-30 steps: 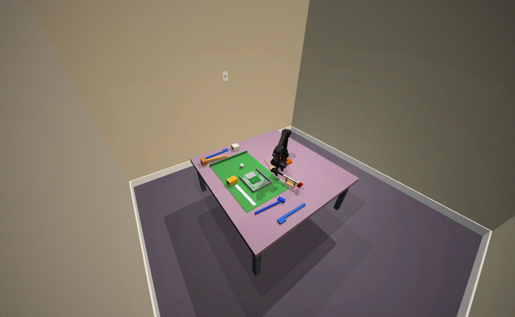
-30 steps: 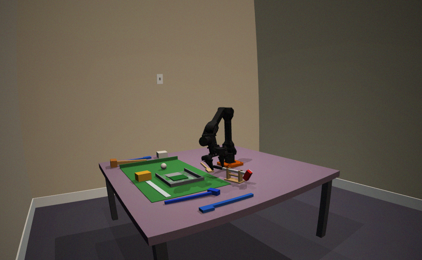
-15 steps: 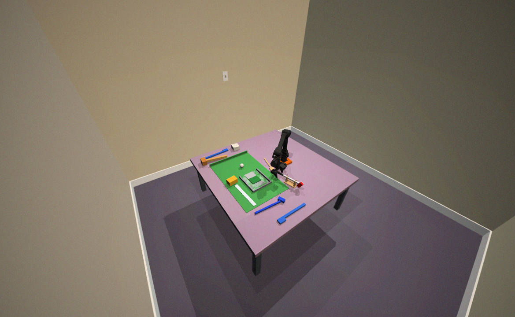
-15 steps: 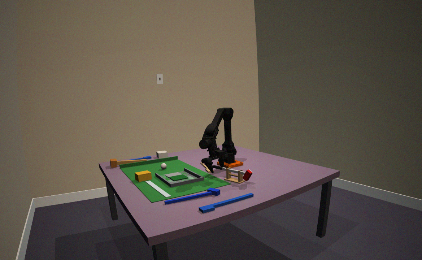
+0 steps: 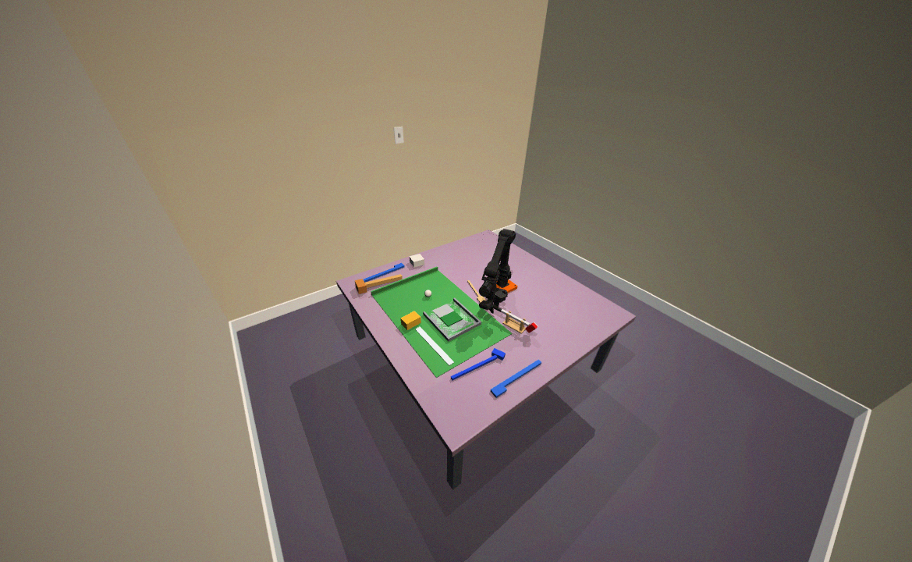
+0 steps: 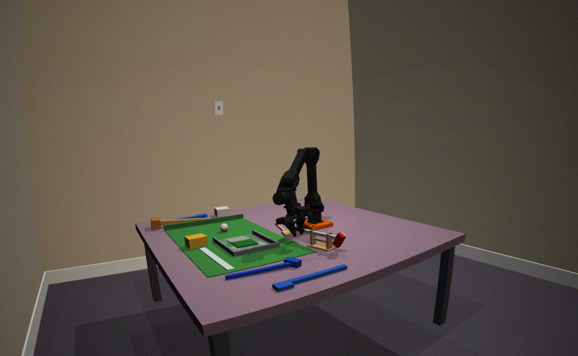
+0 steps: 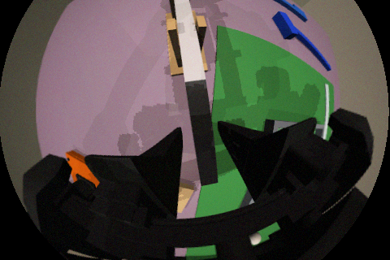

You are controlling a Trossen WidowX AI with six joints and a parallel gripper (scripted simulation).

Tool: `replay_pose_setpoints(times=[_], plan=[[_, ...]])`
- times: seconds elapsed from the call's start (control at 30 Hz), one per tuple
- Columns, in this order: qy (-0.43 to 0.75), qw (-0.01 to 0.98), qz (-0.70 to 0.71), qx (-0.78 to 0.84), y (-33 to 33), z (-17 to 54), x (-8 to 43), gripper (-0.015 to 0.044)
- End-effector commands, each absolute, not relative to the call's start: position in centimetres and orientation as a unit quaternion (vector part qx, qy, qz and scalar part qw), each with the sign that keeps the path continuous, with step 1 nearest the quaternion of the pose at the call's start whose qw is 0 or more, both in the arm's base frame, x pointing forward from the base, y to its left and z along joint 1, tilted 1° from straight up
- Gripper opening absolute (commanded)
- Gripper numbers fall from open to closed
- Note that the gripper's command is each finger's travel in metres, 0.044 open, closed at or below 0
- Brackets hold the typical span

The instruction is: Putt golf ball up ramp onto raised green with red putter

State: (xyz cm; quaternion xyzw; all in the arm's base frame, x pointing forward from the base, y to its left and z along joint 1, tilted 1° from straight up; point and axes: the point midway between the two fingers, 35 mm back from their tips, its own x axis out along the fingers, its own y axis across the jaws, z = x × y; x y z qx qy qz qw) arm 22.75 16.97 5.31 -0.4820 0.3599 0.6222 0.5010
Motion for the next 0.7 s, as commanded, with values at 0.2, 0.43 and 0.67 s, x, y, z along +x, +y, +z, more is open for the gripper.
replay_pose_setpoints(times=[0.2, 0.43, 0.67], plan=[[0.360, 0.501, 0.622, -0.482, 17.0, 5.3, 22.7, 0.0020], [0.360, 0.501, 0.622, -0.482, 17.1, 6.6, 22.9, 0.0000], [0.360, 0.501, 0.622, -0.482, 17.1, 10.2, 23.1, 0.0000]])
